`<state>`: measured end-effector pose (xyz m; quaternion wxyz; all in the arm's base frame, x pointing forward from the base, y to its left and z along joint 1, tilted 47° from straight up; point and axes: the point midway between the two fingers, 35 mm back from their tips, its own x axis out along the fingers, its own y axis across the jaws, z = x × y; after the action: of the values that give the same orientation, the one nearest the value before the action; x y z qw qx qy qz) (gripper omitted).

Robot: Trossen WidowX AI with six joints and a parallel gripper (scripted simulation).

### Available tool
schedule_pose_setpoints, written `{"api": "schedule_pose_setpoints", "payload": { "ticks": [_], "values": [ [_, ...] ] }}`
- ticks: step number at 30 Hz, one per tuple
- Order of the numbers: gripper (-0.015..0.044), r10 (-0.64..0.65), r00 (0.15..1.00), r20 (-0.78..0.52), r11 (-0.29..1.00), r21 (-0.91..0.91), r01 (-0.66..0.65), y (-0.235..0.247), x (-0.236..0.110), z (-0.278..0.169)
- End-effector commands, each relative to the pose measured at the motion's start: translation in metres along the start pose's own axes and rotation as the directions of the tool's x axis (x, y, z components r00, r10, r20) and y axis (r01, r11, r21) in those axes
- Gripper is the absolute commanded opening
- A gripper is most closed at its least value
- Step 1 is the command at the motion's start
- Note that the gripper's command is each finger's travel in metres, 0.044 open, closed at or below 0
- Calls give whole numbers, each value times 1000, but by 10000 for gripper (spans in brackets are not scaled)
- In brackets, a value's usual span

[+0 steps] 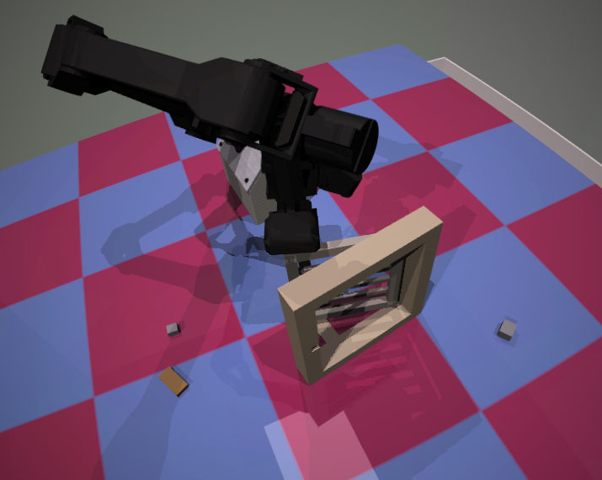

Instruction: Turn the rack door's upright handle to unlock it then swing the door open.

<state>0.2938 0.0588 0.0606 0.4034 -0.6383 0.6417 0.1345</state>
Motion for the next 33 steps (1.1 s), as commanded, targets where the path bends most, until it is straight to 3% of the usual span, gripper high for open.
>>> {"api": "schedule_pose_setpoints", "payload": {
  "ticks": [1, 33],
  "values": [
    [13, -3, 1000, 8, 997, 82, 2, 5, 0, 2],
    [13, -1, 1000, 10, 853, 522, -4, 63, 0, 34]
  ]
}}
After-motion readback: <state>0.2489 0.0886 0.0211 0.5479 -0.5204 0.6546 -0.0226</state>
